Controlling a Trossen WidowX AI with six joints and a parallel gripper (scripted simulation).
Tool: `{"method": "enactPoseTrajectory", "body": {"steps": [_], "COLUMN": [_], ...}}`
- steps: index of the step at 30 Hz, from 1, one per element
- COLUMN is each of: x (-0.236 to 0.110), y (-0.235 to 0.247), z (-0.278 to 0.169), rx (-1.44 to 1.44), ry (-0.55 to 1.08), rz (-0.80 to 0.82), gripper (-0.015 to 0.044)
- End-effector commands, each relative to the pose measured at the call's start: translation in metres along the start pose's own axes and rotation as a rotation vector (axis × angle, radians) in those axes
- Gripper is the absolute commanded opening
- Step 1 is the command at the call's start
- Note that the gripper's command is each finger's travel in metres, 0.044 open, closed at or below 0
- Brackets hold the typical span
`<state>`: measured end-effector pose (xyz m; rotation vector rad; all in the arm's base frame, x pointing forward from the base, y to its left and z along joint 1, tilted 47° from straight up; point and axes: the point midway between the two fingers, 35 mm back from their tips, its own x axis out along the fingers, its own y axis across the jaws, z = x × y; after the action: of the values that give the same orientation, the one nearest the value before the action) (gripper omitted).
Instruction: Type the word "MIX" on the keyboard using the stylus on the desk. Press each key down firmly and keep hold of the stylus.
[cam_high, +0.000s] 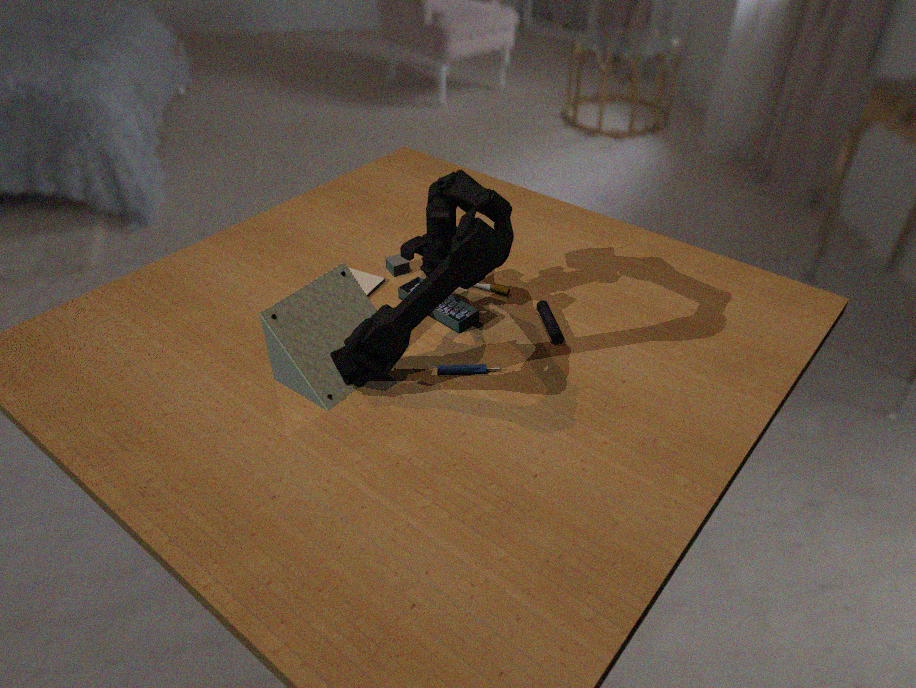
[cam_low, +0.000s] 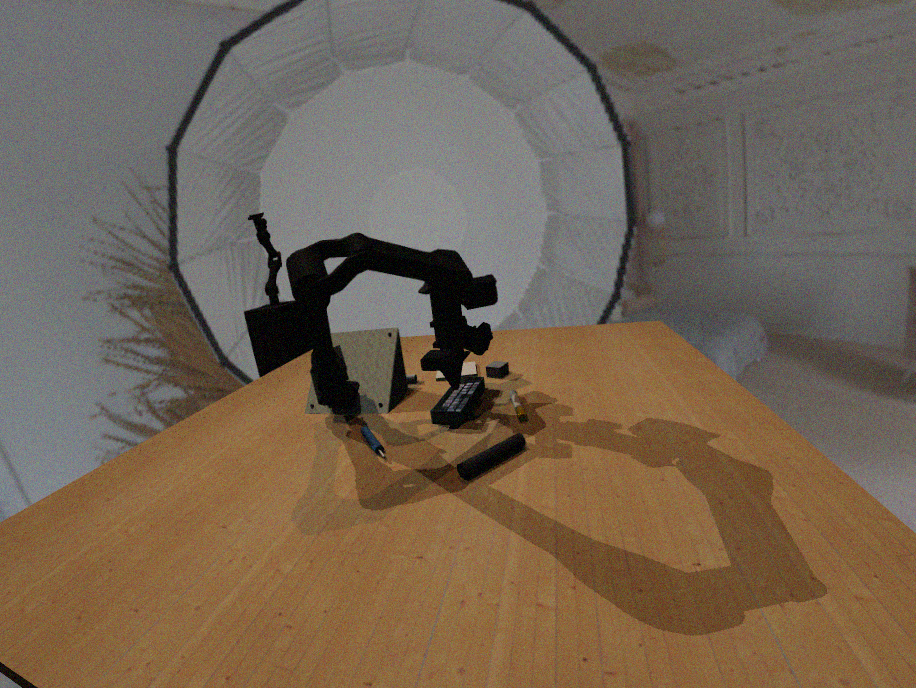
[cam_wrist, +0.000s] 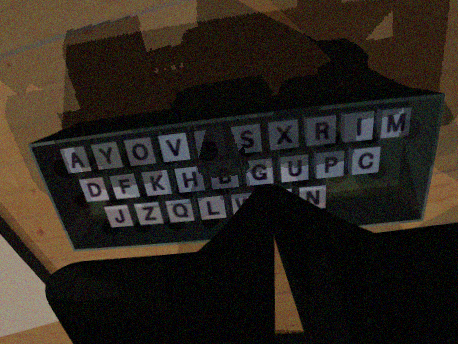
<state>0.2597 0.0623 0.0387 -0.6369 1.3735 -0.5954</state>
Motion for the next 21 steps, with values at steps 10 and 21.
{"method": "enactPoseTrajectory", "body": {"steps": [10, 21], "x": [0.0, 0.0], "y": [-0.044, -0.019], "z": [-0.001, -0.028], "rx": [0.016, 0.015], "ry": [-0.003, -0.002], "rz": [-0.002, -0.001], "gripper": [0.0, 0.0]}}
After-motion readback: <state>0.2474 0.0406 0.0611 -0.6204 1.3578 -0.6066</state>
